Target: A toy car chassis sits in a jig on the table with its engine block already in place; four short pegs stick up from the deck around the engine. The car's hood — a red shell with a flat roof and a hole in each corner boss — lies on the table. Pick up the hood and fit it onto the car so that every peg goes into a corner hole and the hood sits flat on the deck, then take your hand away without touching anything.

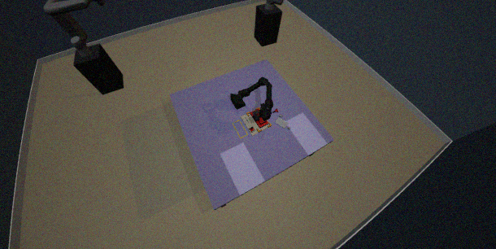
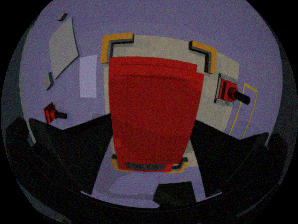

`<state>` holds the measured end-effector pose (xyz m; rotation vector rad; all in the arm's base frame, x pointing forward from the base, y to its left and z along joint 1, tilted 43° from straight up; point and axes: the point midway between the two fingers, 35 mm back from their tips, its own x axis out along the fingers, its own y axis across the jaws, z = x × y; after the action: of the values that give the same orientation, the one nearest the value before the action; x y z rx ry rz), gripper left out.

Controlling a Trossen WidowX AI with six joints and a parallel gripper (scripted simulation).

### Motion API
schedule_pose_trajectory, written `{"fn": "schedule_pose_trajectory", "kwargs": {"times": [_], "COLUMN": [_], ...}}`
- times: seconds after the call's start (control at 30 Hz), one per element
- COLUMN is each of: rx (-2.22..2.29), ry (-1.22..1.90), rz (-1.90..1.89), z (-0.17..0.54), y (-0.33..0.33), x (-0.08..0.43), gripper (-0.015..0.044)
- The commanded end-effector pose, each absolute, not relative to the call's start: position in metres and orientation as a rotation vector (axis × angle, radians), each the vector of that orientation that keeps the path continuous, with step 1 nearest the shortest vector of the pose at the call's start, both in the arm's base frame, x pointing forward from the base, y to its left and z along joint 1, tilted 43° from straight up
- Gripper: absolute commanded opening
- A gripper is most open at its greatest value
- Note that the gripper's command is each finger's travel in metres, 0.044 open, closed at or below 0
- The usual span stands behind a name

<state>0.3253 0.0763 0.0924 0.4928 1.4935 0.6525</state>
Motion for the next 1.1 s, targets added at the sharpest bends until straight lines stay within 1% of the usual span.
{"fn": "schedule_pose_trajectory", "kwargs": {"times": [0.0,1.07], "rx": [0.499,0.499], "ry": [1.488,1.488], "rz": [0.653,0.653], "z": [0.0934,0.0909], "y": [0.0783,0.0797], "x": [0.3253,0.3262], "gripper": [0.0000,0.0000]}}
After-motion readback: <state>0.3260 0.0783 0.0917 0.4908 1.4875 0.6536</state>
